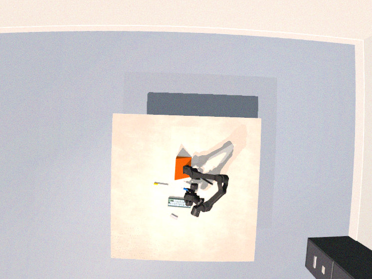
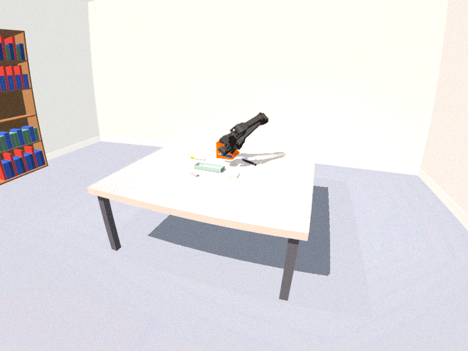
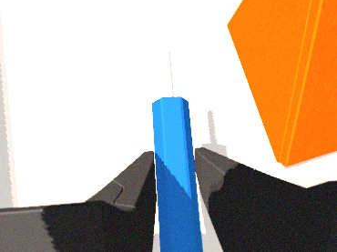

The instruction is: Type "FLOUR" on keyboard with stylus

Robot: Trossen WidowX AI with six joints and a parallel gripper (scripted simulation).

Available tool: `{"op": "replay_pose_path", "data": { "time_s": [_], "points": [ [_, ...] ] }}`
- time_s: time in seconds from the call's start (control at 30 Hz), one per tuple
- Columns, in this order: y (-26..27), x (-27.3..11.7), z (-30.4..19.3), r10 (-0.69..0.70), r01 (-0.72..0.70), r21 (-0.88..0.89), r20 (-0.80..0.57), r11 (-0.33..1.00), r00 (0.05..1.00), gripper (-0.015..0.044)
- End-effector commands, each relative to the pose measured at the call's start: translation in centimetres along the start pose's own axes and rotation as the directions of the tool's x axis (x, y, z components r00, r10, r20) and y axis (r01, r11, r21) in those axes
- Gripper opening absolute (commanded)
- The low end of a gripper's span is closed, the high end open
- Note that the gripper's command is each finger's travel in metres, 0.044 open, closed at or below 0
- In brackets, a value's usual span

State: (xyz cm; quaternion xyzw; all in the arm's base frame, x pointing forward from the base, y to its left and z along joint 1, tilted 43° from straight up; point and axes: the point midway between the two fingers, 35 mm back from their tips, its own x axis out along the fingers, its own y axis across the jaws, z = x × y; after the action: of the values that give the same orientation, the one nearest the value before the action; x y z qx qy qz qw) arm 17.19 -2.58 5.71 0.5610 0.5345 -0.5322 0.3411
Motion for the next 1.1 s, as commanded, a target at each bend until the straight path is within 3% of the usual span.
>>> {"op": "replay_pose_path", "data": {
  "time_s": [0.0, 0.5, 1.07],
  "points": [
    [0.8, -0.4, 0.3, -0.016, 0.018, -0.114, 0.021, 0.993, 1.000, 0.0000],
    [4.1, -2.2, 1.5, -0.064, 0.111, -0.588, 0.101, 0.801, 0.993, 0.0000],
    [7.9, -3.6, 2.9, -0.117, 0.219, -0.922, 0.191, 0.320, 0.975, 0.0000]
  ]
}}
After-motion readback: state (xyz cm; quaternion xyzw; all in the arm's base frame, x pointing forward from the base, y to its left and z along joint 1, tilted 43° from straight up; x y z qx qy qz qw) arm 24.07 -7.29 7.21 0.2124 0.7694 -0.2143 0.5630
